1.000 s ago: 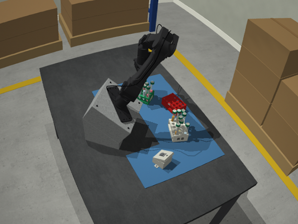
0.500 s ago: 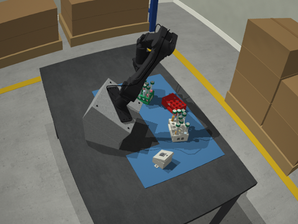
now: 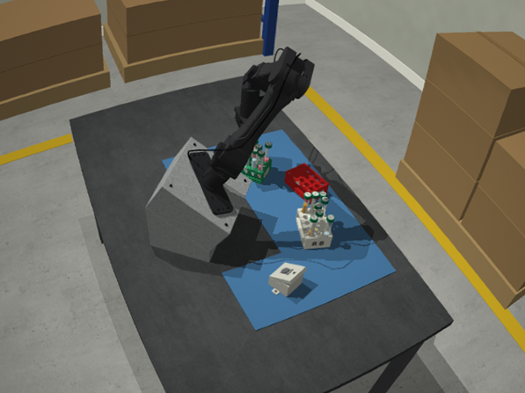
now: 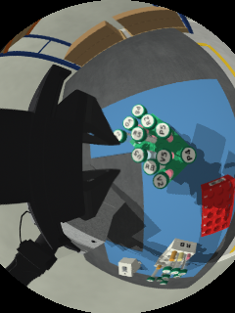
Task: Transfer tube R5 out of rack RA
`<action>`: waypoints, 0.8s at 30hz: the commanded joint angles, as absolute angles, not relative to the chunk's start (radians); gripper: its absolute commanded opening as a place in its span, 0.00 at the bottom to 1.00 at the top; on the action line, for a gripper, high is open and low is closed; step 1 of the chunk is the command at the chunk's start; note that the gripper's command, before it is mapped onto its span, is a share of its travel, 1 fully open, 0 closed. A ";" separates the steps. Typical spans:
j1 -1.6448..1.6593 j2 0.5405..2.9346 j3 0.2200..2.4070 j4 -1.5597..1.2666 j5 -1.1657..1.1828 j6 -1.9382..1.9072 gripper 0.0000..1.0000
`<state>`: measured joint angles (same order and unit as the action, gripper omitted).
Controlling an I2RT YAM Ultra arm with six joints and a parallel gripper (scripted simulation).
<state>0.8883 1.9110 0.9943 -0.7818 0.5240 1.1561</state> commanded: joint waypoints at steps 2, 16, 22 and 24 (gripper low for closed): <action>0.899 1.926 1.016 -0.733 0.542 1.130 0.30; 0.836 1.980 0.947 -0.622 0.545 1.078 0.30; 0.825 1.993 0.932 -0.592 0.546 1.064 0.30; 0.830 1.994 0.928 -0.585 0.546 1.061 0.30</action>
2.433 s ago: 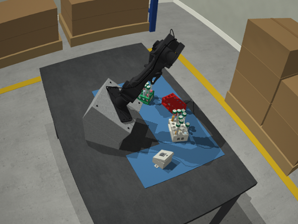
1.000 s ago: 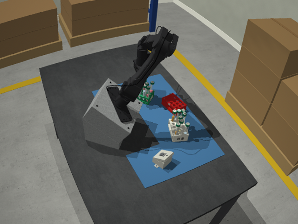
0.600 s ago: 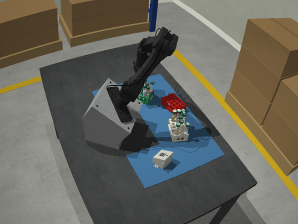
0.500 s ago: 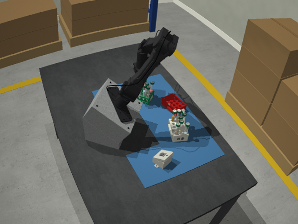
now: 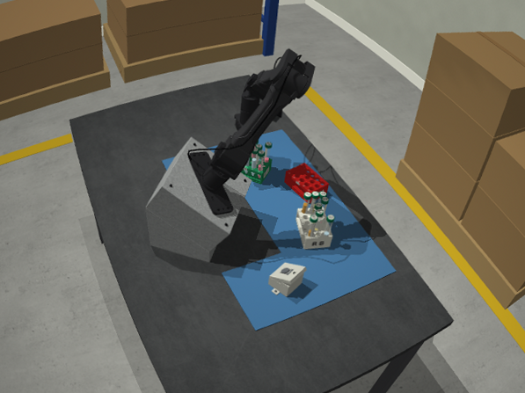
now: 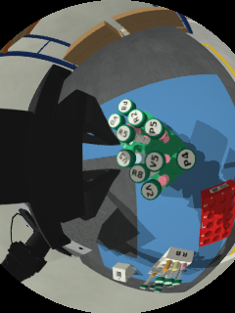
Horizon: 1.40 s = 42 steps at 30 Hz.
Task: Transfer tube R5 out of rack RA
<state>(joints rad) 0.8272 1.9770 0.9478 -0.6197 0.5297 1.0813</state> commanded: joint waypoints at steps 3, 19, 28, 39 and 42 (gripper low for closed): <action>0.834 1.979 0.943 -0.578 0.546 1.059 0.30; 0.816 1.983 0.913 -0.555 0.547 1.048 0.30; 0.810 2.001 0.907 -0.541 0.547 1.042 0.30; 0.810 2.010 0.905 -0.516 0.547 1.033 0.30; 0.802 2.012 0.889 -0.512 0.547 1.031 0.30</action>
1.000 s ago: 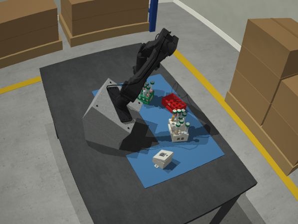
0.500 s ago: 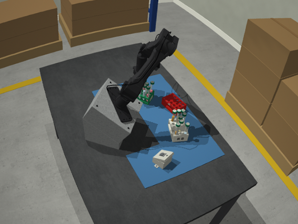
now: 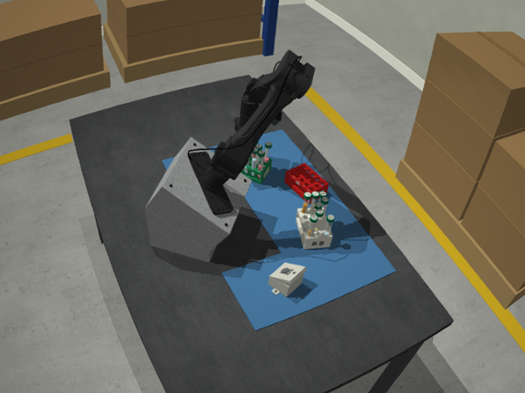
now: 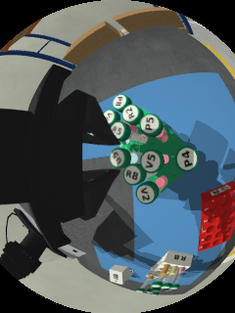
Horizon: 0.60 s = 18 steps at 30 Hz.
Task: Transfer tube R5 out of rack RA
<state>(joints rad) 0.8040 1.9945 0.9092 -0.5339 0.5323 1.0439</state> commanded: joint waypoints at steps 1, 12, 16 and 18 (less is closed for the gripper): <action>0.801 2.013 0.889 -0.509 0.547 1.030 0.30; 0.801 1.995 0.930 -0.502 0.548 1.026 0.30; 0.801 1.996 0.930 -0.502 0.548 1.026 0.00; 0.801 1.996 0.930 -0.502 0.548 1.026 0.00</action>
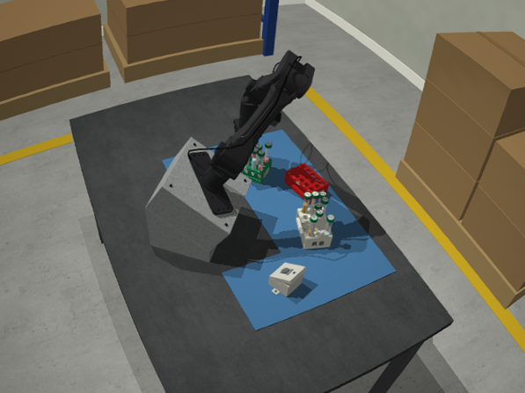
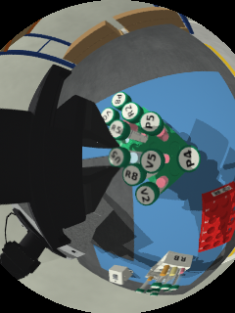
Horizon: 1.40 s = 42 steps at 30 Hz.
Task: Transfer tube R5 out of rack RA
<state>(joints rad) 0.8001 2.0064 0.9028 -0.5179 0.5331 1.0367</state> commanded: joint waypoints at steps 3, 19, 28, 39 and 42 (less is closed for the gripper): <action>0.801 1.996 0.930 -0.502 0.548 1.026 0.00; 0.801 1.996 0.930 -0.502 0.548 1.026 0.00; 0.821 1.971 0.935 -0.546 0.547 1.049 0.00; 0.838 1.955 0.949 -0.587 0.545 1.069 0.00; 0.845 1.948 0.952 -0.600 0.545 1.076 0.00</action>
